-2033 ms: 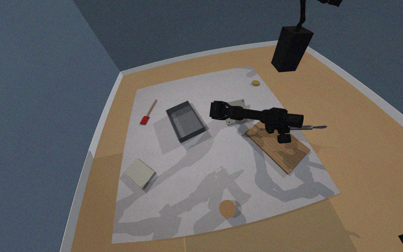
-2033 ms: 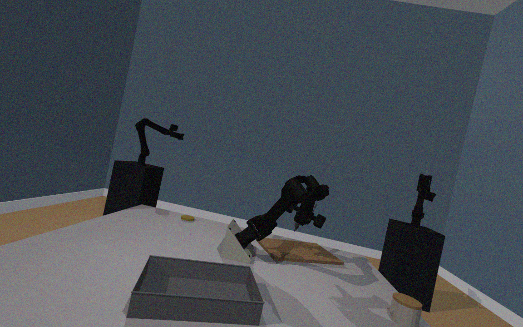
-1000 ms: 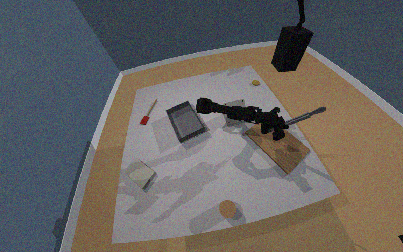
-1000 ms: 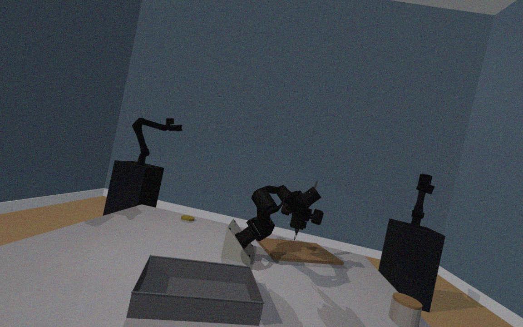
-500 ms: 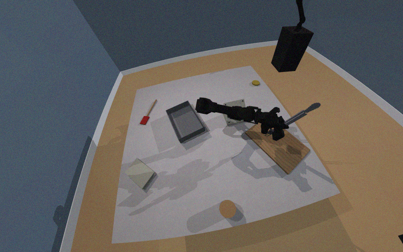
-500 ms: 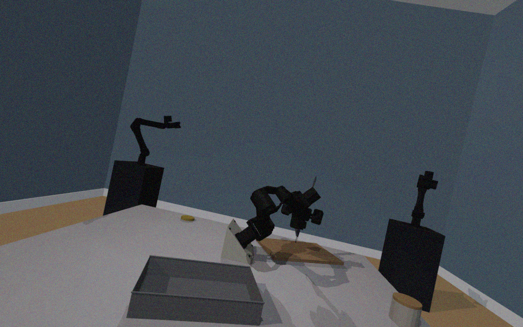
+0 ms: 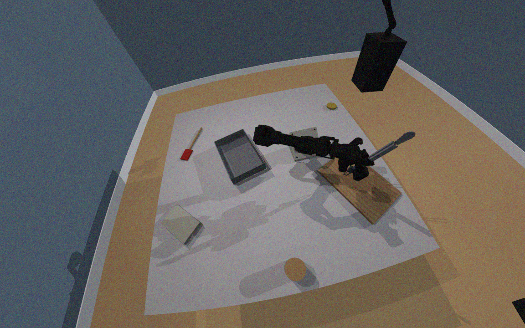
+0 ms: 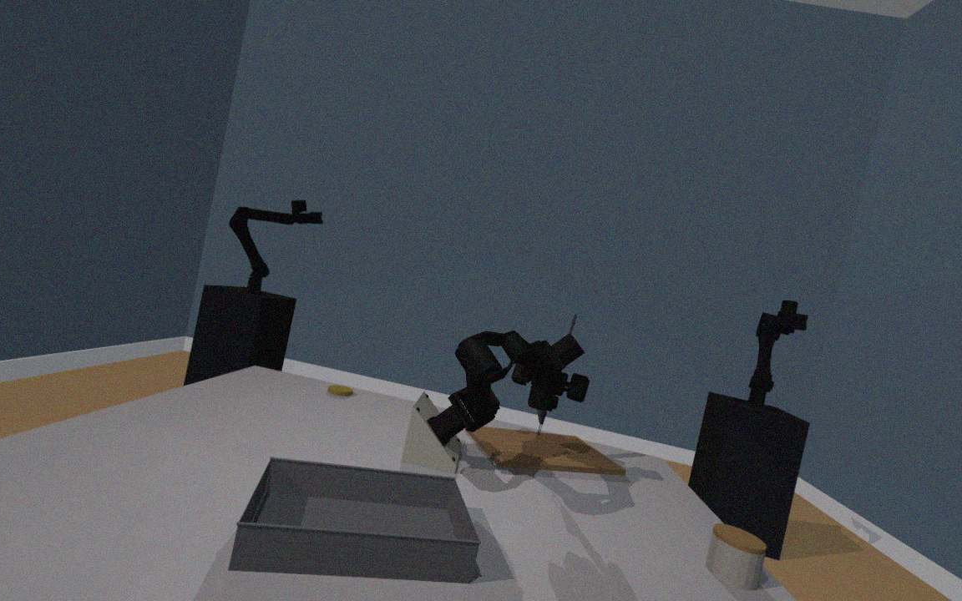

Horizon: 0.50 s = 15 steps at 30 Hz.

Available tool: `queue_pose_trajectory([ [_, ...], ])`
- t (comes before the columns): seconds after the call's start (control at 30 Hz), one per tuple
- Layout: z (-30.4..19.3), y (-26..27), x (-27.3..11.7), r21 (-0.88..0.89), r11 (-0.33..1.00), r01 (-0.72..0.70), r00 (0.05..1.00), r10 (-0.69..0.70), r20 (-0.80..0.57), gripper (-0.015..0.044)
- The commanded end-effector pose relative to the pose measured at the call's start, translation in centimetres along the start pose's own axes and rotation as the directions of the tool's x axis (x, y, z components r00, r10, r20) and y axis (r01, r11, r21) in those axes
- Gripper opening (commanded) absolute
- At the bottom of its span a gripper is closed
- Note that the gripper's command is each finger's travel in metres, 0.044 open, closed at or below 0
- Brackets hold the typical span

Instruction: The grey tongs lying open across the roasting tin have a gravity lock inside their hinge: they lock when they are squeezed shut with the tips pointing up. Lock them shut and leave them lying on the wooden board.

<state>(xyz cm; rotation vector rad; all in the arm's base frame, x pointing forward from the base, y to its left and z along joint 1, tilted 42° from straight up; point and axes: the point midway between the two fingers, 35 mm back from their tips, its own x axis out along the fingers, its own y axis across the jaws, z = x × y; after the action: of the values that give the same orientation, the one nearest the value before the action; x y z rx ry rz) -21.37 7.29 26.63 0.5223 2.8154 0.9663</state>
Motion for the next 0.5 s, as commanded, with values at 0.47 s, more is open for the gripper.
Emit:
queue_pose_trajectory([
  [0.47, 0.5, -0.1, 1.1, 0.059, 0.996, 0.061, 0.986, -0.069, 0.152, -0.015],
])
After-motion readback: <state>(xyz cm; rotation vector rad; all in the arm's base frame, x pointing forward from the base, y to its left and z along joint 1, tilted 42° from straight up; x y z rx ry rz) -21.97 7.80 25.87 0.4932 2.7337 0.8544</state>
